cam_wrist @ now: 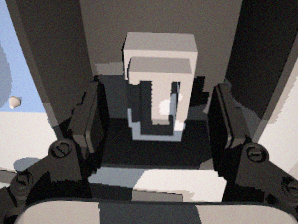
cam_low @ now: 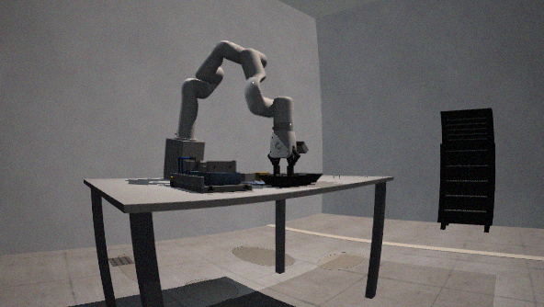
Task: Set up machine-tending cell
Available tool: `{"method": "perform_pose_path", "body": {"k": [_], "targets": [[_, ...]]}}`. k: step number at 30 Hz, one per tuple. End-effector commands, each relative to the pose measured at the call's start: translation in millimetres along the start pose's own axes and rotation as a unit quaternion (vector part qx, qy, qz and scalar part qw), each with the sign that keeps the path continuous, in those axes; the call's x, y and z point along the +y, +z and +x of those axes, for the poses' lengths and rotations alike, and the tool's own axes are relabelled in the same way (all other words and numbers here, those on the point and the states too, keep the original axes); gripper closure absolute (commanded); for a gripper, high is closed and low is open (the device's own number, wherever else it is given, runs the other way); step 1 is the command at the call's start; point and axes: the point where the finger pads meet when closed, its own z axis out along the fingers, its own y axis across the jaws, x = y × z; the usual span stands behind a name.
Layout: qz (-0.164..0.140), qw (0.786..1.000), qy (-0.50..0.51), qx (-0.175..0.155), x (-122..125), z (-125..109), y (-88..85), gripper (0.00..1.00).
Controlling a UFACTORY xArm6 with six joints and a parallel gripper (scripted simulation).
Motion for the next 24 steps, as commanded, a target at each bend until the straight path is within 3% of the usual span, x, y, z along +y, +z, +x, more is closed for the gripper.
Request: {"method": "perform_pose_path", "body": {"k": [1,8,17,24], "targets": [[-0.002,1.0,0.0,0.0,1.9,0.4,-1.7,0.31],[-0.002,1.0,0.0,0.0,1.9,0.4,-7.2,0.31],[-0.002,1.0,0.0,0.0,1.8,0.4,-29.5,0.31],[-0.002,1.0,0.0,0.0,1.6,0.3,-66.6,0.31]]}}
